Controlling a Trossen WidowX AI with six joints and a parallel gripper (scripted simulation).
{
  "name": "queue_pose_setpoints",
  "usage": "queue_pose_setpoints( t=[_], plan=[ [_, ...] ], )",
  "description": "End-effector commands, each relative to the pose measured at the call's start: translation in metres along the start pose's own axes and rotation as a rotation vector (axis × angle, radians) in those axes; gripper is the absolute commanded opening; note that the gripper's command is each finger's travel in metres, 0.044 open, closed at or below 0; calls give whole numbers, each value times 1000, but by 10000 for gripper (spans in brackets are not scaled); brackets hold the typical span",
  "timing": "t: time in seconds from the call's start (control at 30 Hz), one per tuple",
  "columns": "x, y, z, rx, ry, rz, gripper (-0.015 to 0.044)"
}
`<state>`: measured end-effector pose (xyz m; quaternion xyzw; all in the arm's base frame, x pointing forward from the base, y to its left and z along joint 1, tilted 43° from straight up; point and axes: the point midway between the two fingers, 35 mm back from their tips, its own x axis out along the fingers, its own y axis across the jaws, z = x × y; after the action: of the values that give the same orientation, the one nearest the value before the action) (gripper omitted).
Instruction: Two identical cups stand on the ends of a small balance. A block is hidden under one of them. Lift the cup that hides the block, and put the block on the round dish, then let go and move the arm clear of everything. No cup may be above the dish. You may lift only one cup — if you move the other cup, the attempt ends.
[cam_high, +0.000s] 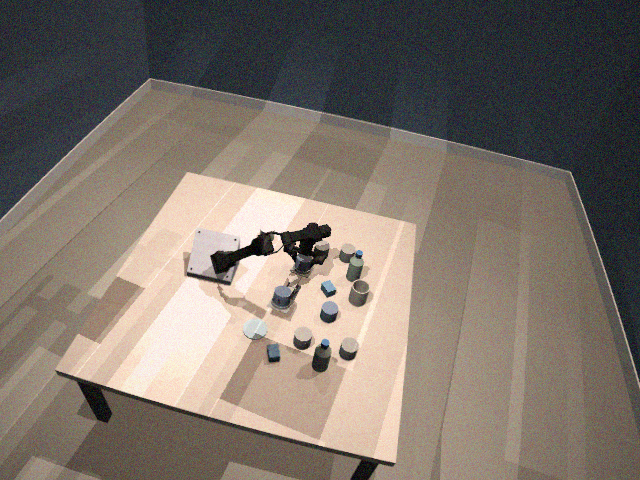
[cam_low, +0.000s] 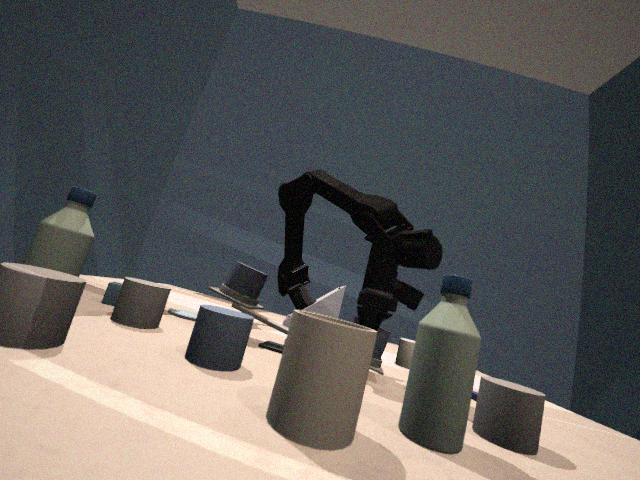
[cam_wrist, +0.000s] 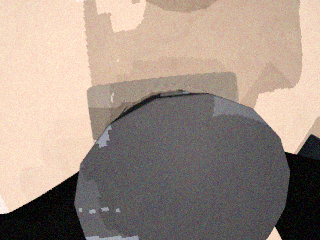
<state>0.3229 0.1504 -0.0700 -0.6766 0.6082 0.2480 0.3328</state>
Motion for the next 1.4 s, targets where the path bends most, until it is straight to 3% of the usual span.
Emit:
queue_pose_setpoints(
  t=[0.0,0.17,1.37],
  plan=[
    [-4,-1,1,-4,1,-2,124],
    [-10,-2,1,-4,0,-2,0],
    [-56,-6,6,-6,-5,-2,0]
  ],
)
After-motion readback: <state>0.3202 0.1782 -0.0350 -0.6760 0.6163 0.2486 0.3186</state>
